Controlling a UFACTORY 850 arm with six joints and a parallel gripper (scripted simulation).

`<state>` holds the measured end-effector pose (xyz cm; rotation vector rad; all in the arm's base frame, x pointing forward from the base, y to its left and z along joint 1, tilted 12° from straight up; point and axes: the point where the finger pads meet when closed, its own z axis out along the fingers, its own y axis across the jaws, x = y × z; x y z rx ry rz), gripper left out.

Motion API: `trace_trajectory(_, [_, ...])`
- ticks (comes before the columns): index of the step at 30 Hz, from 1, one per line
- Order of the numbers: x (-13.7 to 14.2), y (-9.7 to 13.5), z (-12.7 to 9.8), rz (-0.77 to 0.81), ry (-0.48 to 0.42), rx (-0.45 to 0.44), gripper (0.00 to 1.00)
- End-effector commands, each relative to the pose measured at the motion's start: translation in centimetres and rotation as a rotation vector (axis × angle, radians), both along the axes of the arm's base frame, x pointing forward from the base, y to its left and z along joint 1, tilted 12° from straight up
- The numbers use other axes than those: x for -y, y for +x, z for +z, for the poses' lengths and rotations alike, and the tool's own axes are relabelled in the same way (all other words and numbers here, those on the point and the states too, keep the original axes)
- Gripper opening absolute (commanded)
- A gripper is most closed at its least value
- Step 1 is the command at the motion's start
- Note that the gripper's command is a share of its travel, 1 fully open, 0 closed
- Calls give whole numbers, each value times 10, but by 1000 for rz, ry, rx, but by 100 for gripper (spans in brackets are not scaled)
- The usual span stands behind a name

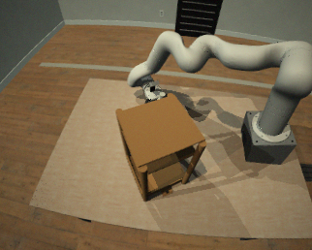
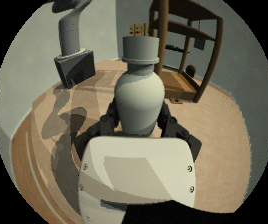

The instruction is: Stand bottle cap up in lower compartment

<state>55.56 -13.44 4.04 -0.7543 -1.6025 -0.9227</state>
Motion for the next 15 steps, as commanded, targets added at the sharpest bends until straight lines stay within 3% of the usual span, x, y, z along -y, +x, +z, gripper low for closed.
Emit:
trace_trajectory(1, [0, -2, 11, 0, -1, 2, 0])
trace_trajectory(15, [0, -9, 45, 0, -1, 2, 0])
